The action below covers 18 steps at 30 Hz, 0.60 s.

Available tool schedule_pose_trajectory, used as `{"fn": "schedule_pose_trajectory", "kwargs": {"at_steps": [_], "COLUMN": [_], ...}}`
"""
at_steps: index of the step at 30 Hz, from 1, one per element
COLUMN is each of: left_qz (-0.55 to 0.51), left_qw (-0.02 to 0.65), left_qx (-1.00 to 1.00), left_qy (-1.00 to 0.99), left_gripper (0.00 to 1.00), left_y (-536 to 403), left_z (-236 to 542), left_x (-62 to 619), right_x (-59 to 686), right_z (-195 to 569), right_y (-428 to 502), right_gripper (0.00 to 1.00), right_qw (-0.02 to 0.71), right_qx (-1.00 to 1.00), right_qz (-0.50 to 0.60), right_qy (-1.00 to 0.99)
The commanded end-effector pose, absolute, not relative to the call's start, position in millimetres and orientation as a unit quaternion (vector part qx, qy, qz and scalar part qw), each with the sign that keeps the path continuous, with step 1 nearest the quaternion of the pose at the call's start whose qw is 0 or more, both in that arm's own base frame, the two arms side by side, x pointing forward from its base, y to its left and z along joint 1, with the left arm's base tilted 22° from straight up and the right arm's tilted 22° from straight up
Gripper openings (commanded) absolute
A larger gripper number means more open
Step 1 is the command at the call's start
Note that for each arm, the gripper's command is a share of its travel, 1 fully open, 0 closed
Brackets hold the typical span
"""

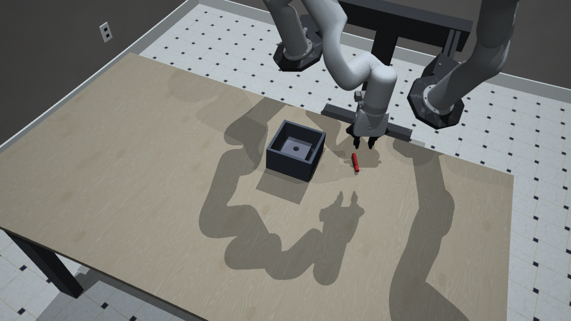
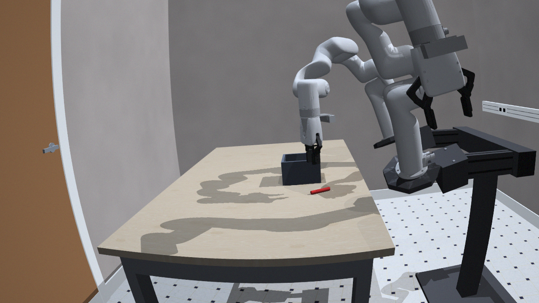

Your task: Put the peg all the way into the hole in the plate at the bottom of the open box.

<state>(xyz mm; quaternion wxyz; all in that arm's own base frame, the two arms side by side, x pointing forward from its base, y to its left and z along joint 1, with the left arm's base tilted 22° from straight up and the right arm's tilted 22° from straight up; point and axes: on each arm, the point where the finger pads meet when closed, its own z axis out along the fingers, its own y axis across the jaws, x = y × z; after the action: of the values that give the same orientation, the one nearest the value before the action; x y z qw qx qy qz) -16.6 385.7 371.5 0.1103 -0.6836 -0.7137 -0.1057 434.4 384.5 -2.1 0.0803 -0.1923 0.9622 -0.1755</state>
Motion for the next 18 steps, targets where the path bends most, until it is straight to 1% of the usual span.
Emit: {"fn": "schedule_pose_trajectory", "kwargs": {"at_steps": [1, 18], "left_qz": [-0.106, -0.106], "left_qw": [0.111, 0.111], "left_qx": [-0.683, -0.683], "left_qy": [-0.714, -0.714], "left_gripper": [1.0, 1.0], "left_y": [386, 386], "left_z": [372, 372], "left_x": [-17, -17], "right_x": [435, 437], "right_z": [-1, -11], "right_y": [386, 382], "right_gripper": [0.44, 0.44], "right_qw": [0.082, 0.083], "right_qx": [-0.192, -0.194], "right_qz": [-0.174, -0.174], "right_qy": [0.962, 0.962]}}
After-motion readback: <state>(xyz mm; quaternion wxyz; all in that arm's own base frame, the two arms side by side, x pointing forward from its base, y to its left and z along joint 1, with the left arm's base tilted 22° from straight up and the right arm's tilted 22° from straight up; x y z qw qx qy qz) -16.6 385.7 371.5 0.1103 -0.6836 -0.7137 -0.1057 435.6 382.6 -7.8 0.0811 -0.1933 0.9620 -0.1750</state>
